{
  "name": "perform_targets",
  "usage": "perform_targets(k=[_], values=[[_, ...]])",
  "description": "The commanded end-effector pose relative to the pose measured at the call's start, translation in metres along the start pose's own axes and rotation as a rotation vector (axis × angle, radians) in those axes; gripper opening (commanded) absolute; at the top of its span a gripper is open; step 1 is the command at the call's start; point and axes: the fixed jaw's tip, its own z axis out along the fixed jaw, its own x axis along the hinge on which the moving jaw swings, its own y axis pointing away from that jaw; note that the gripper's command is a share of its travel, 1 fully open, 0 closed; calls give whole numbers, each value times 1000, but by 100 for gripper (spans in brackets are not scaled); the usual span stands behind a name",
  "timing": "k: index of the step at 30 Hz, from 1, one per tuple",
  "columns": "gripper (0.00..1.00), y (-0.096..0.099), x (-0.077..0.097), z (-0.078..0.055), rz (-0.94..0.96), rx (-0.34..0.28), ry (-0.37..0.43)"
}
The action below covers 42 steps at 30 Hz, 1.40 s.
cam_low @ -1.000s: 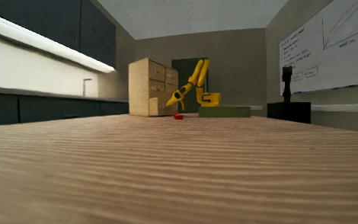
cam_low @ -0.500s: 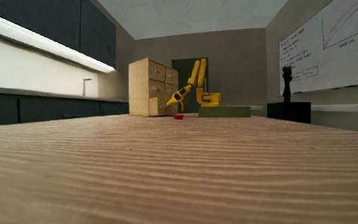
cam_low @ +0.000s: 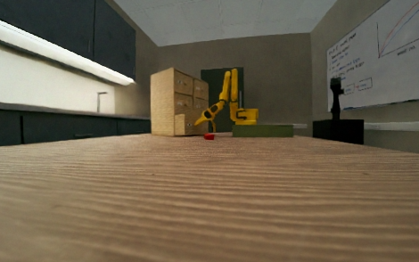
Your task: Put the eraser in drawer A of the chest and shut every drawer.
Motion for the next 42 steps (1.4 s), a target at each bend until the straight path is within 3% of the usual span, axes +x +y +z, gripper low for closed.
perform_targets(k=[1, 42], values=[[21, 2, 1, 1, 16, -9, 14], [21, 5, 1, 2, 22, -17, 13]])
